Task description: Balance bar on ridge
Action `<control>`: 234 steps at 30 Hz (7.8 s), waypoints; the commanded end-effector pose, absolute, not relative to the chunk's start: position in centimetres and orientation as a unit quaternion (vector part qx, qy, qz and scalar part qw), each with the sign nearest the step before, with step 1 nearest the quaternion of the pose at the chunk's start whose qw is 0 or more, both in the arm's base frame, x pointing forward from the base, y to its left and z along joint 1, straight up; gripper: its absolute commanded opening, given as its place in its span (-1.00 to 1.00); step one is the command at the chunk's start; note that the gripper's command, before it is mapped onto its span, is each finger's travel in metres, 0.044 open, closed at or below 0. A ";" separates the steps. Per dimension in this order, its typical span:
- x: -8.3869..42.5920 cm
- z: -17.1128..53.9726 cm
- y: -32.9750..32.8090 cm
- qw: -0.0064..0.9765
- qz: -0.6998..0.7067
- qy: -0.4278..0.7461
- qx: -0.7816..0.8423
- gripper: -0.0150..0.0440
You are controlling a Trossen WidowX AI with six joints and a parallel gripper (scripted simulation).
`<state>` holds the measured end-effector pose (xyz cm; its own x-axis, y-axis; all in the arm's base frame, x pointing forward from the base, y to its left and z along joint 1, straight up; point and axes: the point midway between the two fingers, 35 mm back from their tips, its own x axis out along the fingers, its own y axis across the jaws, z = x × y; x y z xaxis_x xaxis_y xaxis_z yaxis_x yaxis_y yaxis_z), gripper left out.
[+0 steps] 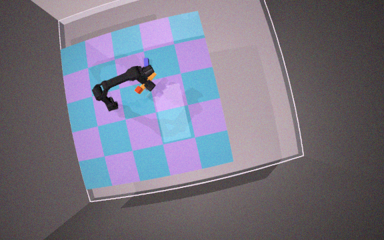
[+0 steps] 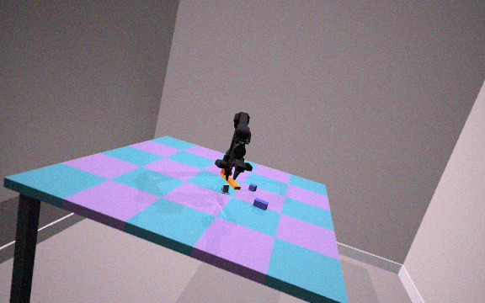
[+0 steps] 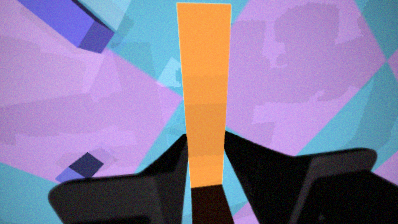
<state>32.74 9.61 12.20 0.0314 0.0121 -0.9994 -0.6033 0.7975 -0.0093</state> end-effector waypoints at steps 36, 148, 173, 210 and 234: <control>32.8 10.1 9.5 0.684 0.223 0.658 -0.224 -0.49; 32.7 9.1 9.5 0.684 0.223 0.658 -0.224 -0.49; 32.8 9.2 9.5 0.684 0.223 0.658 -0.224 -0.49; 32.8 9.3 9.6 0.684 0.223 0.658 -0.224 -0.49; 32.8 9.4 9.6 0.684 0.223 0.658 -0.224 -0.49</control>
